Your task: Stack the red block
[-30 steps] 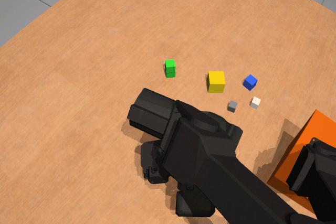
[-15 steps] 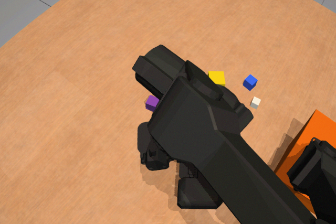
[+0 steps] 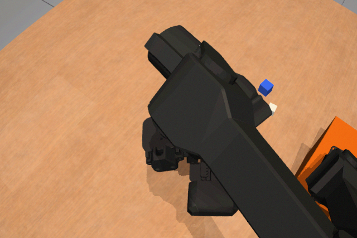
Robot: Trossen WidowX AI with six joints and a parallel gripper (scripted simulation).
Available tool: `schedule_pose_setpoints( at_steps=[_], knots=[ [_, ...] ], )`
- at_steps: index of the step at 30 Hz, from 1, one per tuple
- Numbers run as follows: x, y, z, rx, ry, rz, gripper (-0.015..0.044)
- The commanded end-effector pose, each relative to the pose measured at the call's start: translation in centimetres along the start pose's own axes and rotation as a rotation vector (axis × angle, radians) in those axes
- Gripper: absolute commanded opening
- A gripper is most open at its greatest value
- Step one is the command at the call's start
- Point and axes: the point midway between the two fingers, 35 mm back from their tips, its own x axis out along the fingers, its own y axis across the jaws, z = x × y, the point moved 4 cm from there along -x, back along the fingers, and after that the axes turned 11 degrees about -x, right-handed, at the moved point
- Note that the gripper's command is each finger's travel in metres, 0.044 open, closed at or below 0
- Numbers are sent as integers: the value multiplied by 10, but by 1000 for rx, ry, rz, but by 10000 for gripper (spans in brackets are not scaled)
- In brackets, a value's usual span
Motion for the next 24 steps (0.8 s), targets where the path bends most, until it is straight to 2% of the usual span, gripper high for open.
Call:
schedule_pose_setpoints(
  at_steps=[1,24],
  knots=[
    [-4,-10,5,-5,2,-3,0],
    [-19,-105,32,-7,5,-10,0]
  ],
)
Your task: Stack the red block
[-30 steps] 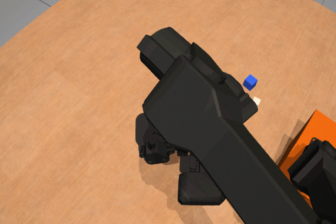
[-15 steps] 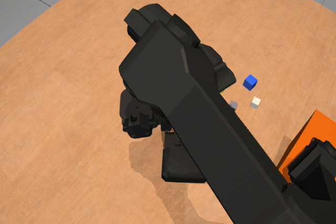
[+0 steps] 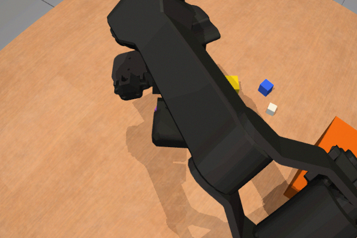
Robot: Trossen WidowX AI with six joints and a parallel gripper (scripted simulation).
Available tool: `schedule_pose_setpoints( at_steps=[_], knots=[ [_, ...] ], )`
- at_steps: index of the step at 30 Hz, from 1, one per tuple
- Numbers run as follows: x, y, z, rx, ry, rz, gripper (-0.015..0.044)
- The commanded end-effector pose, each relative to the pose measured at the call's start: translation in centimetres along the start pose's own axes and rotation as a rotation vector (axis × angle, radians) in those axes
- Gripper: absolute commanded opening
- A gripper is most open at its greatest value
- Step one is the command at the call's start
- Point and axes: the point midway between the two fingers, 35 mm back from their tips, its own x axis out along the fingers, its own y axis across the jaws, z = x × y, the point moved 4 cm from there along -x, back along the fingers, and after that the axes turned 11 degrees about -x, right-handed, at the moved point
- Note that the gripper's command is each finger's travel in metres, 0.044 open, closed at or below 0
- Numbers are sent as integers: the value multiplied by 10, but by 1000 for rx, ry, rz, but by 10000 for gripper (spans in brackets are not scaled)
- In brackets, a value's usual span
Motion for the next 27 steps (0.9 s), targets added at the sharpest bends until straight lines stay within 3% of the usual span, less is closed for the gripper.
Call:
schedule_pose_setpoints(
  at_steps=[1,27],
  knots=[
    [-1,-16,1,-7,2,-4,0],
    [8,-137,-20,-11,1,-6,0]
  ],
)
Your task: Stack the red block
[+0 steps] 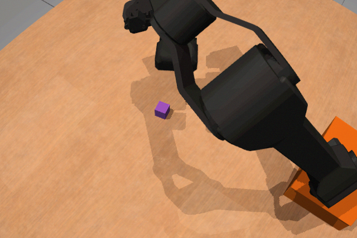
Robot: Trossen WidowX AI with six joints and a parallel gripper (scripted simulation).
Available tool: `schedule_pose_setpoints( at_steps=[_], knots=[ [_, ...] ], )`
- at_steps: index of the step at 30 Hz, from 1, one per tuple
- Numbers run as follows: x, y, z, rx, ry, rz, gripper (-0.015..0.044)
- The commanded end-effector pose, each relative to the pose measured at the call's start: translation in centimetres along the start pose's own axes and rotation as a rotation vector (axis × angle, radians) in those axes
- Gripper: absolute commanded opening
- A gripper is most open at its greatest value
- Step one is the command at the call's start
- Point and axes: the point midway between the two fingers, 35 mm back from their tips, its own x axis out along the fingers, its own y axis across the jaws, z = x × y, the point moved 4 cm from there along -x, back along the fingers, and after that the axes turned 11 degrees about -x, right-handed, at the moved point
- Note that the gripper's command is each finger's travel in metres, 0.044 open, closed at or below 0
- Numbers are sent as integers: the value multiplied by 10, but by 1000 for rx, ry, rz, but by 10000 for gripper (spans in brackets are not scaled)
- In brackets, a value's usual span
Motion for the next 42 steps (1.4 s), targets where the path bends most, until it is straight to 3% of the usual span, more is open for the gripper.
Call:
schedule_pose_setpoints(
  at_steps=[1,12,32,42],
  knots=[
    [3,-16,-6,-8,2,-2,0],
    [14,-50,-19,-9,0,-1,0],
    [88,-50,-17,-10,-3,0,0],
    [89,-50,-17,-10,-3,0,0]
  ],
)
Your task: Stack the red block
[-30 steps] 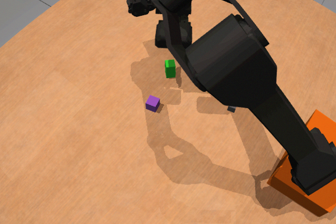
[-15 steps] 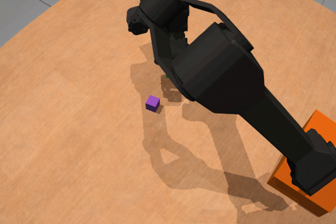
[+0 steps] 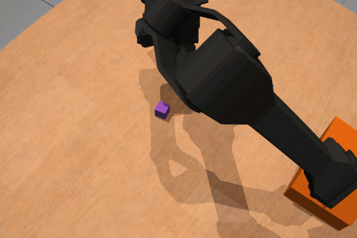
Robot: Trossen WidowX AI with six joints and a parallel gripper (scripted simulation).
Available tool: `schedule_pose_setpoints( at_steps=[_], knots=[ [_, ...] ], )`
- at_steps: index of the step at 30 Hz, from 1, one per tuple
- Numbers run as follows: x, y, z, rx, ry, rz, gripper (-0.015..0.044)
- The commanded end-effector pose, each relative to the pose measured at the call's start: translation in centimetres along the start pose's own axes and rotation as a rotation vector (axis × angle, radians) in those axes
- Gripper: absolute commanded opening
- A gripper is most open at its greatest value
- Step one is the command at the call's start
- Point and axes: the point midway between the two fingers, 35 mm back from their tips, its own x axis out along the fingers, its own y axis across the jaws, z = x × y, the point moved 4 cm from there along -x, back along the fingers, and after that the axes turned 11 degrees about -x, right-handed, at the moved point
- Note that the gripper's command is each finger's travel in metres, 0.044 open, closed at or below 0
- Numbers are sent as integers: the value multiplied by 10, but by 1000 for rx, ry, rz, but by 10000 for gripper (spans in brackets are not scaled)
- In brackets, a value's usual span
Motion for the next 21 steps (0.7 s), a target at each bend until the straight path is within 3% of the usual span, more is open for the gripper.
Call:
schedule_pose_setpoints(
  at_steps=[1,21],
  knots=[
    [1,0,0,8,-2,2,0],
    [0,0,0,8,-2,2,0]
  ],
)
